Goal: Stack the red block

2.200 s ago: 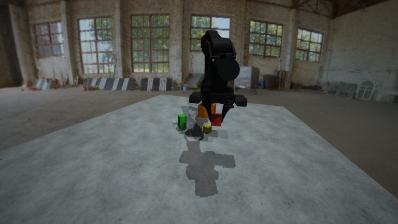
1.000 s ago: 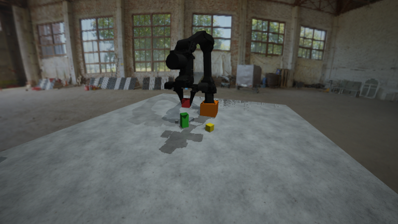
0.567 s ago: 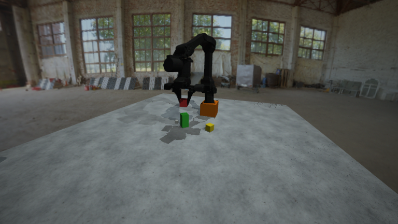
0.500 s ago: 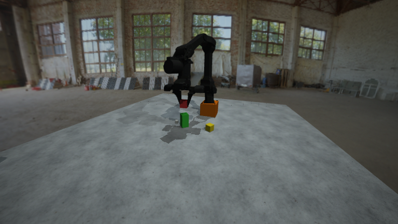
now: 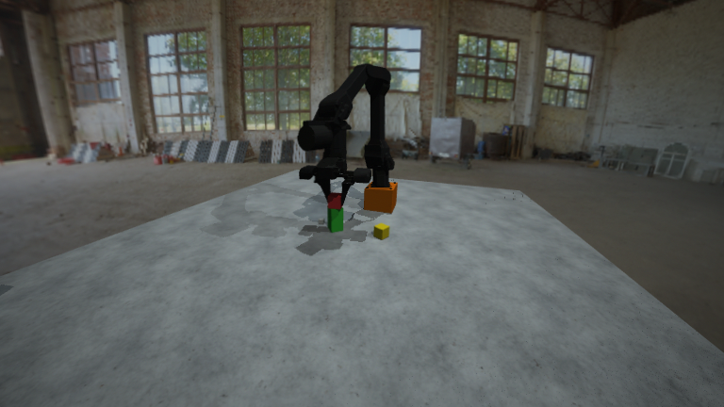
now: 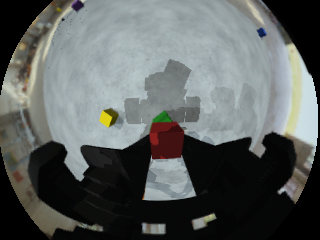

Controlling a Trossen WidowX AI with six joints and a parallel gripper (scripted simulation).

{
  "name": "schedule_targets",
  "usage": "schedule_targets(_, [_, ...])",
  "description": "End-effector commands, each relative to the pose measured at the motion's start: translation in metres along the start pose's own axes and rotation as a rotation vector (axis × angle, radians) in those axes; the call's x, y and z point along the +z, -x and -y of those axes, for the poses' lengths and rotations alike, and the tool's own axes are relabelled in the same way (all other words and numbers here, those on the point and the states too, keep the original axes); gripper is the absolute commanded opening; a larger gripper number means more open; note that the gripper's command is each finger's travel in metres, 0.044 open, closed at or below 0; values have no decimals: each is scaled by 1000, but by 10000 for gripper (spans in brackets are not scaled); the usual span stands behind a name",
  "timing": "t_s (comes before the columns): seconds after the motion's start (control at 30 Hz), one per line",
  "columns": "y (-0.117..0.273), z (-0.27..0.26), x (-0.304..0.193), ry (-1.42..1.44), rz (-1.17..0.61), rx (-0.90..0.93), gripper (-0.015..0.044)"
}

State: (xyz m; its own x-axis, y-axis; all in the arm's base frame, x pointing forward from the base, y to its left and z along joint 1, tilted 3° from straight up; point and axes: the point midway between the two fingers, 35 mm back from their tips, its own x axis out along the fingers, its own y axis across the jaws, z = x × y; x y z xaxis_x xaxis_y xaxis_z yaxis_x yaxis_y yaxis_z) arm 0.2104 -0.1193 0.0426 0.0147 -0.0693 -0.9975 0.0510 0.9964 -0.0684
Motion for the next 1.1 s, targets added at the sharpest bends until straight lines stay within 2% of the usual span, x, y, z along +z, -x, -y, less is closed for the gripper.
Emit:
schedule_targets(0.0, [-1, 0, 0, 5, 4, 1, 0])
schedule_targets(0.8, [3, 0, 1, 5, 4, 1, 0])
schedule_targets(1.07, [-1, 0, 0, 0, 1, 0, 210])
